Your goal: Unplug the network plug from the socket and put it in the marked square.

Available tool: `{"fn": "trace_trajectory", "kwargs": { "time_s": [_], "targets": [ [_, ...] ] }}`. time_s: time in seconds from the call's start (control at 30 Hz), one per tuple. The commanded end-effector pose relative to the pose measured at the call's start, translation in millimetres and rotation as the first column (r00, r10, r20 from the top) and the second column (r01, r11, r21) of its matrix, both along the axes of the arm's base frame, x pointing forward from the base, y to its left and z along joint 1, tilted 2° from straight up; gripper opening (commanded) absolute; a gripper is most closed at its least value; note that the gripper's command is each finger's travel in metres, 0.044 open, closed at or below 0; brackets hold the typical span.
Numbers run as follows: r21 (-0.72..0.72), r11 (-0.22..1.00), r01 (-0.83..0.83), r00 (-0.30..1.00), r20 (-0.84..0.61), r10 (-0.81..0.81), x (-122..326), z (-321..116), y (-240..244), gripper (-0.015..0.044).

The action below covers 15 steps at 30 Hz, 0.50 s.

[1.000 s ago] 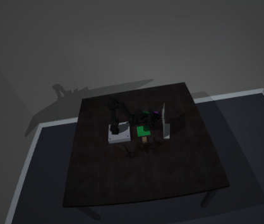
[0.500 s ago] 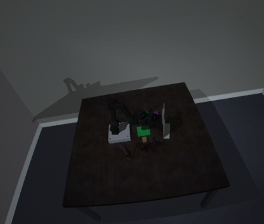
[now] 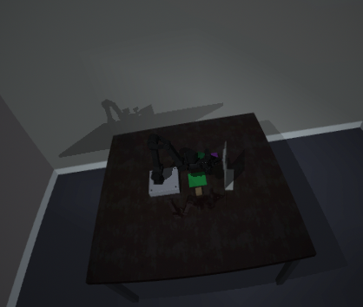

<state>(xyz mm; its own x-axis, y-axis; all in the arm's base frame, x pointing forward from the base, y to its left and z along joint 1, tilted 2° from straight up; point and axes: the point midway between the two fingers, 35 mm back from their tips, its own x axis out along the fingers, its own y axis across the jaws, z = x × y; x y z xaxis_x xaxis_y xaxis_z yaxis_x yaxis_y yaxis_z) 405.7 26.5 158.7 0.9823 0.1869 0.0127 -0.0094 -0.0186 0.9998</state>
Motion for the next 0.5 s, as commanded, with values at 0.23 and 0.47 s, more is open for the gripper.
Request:
{"fn": "trace_trajectory", "kwargs": {
  "time_s": [0.23,0.47],
  "targets": [
    [0.004,1.000,-0.006,1.000,-0.003,0.006,-8.3,-0.7,0.5,0.0000],
    [0.004,1.000,-0.006,1.000,-0.003,0.006,-12.6,-0.8,0.6,0.0000]
  ]
}}
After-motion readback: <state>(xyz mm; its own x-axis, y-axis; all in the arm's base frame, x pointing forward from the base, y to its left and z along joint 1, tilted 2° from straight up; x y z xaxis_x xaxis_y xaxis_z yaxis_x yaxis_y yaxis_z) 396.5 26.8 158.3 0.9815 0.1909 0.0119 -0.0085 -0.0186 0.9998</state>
